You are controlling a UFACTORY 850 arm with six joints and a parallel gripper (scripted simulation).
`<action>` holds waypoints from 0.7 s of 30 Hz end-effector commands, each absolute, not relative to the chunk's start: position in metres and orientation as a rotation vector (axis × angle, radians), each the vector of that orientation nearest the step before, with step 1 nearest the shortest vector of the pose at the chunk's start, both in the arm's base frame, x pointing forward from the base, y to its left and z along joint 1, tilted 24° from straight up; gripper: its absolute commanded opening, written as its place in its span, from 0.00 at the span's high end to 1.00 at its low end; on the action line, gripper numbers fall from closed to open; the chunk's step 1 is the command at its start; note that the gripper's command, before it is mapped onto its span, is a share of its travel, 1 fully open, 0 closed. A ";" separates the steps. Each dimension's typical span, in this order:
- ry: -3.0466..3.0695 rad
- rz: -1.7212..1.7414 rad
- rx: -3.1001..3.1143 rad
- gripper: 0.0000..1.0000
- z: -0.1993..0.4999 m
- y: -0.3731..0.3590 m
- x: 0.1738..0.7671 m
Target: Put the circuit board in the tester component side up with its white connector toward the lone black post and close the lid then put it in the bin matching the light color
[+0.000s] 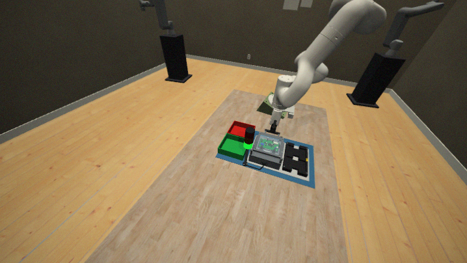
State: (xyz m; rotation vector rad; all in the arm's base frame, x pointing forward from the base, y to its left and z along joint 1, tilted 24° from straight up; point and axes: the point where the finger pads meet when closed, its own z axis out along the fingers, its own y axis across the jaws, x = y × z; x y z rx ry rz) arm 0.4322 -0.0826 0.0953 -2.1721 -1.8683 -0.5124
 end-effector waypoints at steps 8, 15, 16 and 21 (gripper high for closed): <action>-1.869 -0.514 -2.173 0.72 0.079 -0.076 0.435; -1.869 -0.514 -2.173 0.72 0.077 -0.075 0.435; -1.869 -0.514 -2.173 0.72 0.077 -0.075 0.435; -1.869 -0.514 -2.173 1.00 0.077 -0.075 0.435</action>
